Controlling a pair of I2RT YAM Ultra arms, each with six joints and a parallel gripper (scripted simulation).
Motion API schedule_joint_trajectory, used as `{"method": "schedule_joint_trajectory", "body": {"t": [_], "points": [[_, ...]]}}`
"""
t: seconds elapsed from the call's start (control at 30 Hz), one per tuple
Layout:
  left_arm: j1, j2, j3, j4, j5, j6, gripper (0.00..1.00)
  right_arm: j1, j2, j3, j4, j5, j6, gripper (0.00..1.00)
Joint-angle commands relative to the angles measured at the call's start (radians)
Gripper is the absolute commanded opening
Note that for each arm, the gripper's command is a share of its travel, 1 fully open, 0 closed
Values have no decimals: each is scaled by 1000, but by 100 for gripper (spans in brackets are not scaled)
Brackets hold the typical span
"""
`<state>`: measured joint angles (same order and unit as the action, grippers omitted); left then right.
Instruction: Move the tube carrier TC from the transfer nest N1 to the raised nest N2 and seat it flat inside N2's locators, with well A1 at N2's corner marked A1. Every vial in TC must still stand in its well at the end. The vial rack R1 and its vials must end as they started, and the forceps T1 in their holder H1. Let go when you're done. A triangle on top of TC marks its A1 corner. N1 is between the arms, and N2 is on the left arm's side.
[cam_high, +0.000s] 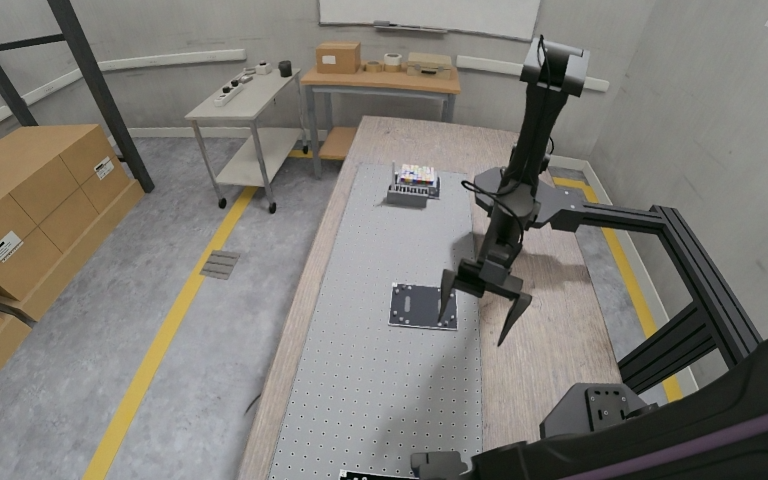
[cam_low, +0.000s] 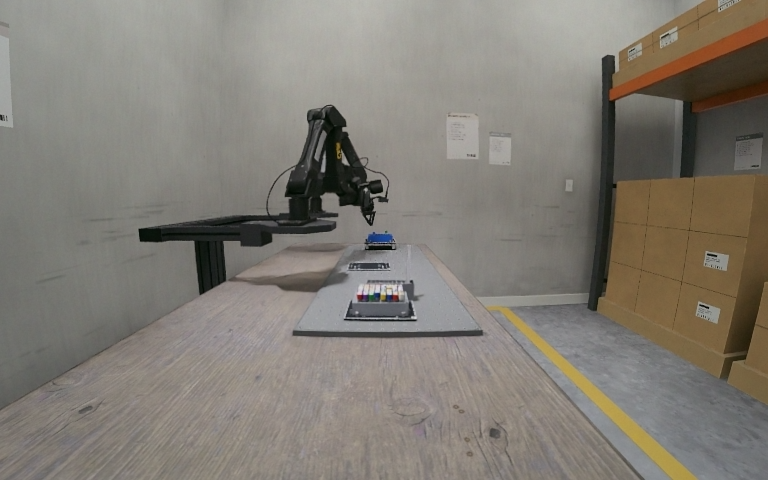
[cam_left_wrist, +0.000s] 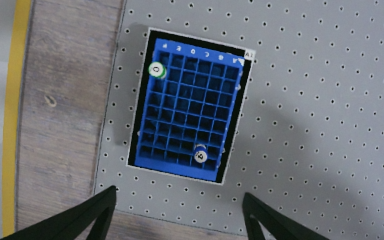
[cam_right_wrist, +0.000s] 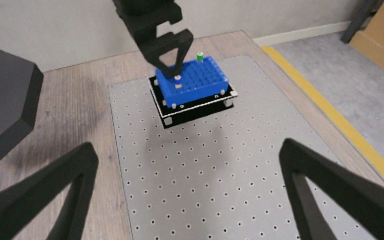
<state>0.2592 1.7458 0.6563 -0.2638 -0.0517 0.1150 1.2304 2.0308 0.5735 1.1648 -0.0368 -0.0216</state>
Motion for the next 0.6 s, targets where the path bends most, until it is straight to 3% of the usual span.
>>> {"method": "schedule_joint_trajectory", "body": {"t": [0.0, 0.23, 0.57], "points": [[8, -64, -52, 120, -12, -26, 100, 6, -15, 14, 19, 3, 4, 100], [10, -135, -149, 161, -16, -35, 100, 6, -15, 14, 19, 3, 4, 100], [9, -138, -141, 162, -14, -35, 100, 6, -15, 14, 19, 3, 4, 100]]}}
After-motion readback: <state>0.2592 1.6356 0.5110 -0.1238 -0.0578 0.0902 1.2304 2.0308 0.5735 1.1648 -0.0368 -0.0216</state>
